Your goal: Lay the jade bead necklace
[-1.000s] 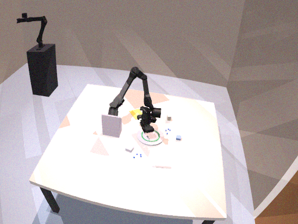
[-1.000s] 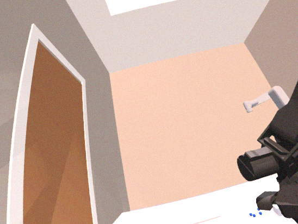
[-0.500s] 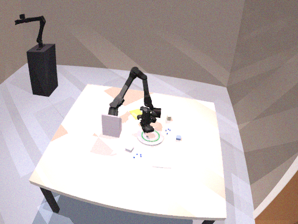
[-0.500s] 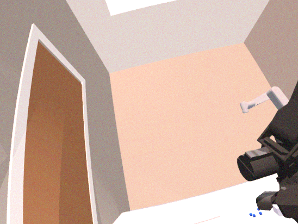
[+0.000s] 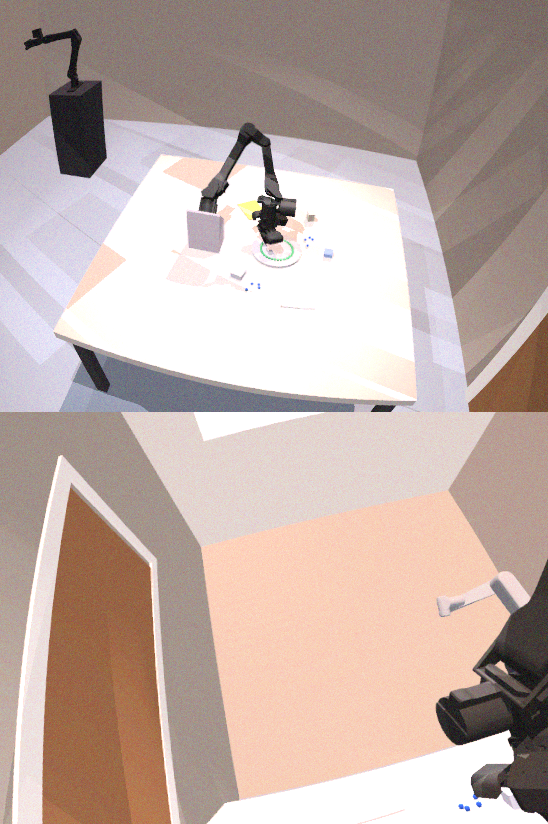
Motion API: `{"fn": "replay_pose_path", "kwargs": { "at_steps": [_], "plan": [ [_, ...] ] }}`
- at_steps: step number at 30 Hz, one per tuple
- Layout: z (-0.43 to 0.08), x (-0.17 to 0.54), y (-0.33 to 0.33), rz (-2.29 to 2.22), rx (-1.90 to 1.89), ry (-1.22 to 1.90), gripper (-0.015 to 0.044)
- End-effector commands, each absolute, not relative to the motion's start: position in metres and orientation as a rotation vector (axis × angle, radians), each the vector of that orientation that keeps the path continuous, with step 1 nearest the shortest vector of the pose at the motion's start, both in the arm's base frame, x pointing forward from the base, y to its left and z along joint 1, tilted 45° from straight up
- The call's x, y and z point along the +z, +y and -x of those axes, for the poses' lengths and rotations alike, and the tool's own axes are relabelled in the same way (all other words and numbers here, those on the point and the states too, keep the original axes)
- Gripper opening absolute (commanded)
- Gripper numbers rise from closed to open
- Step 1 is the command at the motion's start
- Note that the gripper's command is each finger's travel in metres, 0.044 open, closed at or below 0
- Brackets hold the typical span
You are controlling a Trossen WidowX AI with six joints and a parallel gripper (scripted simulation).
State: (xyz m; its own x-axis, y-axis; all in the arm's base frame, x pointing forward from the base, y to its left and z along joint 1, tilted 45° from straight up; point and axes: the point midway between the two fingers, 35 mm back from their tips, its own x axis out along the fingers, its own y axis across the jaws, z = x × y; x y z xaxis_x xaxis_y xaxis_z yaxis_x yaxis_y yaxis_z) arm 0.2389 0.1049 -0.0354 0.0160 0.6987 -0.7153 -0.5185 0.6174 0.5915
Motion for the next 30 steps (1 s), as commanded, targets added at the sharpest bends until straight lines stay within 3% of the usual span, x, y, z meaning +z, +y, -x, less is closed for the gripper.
{"fn": "replay_pose_path", "kwargs": {
  "at_steps": [1, 28, 30],
  "plan": [
    [-0.2374, -0.0327, 0.1023, -0.185, 0.955, 1.234, 0.0000],
    [-0.2316, -0.0319, 0.1107, -0.189, 0.955, 1.237, 0.0000],
    [-0.2344, -0.0298, 0.1095, -0.180, 0.956, 1.228, 0.0053]
  ]
}}
